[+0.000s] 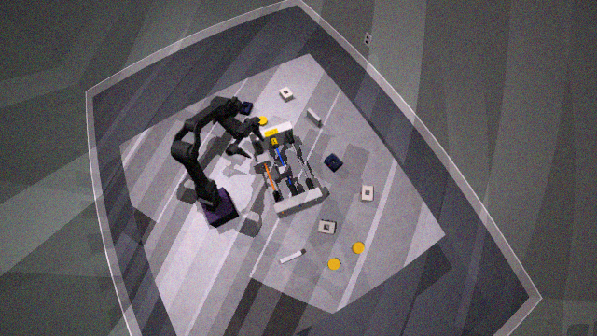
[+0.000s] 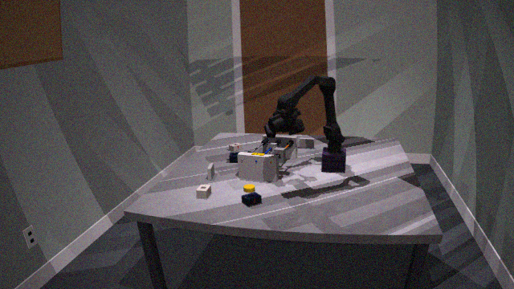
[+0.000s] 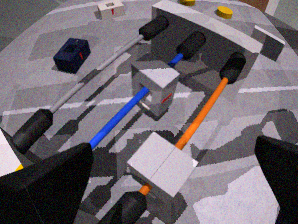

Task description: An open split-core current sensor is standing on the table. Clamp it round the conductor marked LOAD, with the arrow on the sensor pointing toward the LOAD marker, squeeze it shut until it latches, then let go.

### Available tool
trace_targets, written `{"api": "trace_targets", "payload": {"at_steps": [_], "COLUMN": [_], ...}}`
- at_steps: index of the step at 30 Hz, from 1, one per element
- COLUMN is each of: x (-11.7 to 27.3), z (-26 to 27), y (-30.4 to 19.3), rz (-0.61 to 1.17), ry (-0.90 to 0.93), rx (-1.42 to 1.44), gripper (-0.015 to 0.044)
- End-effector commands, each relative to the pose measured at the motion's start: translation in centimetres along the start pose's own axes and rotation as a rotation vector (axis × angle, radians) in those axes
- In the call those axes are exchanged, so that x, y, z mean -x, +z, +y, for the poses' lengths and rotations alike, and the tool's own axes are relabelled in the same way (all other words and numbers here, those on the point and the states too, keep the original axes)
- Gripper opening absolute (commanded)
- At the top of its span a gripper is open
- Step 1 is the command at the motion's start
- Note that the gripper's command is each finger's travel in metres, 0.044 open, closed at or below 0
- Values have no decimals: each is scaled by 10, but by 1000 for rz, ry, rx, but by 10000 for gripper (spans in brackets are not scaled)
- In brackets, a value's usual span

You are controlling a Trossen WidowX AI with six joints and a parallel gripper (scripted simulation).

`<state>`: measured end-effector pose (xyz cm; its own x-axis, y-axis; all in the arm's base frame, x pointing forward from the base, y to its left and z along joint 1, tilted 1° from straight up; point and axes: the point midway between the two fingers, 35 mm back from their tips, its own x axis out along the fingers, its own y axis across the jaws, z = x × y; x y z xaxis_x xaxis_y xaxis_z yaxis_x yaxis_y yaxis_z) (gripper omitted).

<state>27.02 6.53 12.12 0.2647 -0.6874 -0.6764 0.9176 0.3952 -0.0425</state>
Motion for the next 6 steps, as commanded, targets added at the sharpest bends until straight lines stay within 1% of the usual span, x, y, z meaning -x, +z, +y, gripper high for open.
{"api": "trace_targets", "payload": {"at_steps": [1, 5, 6], "x": [-1, -25, -7], "z": [0, 2, 0], "y": [0, 12, 1], "rz": [12, 180, 72], "ry": [-7, -121, -45], "rx": [-2, -109, -28], "gripper": [440, 440, 440]}}
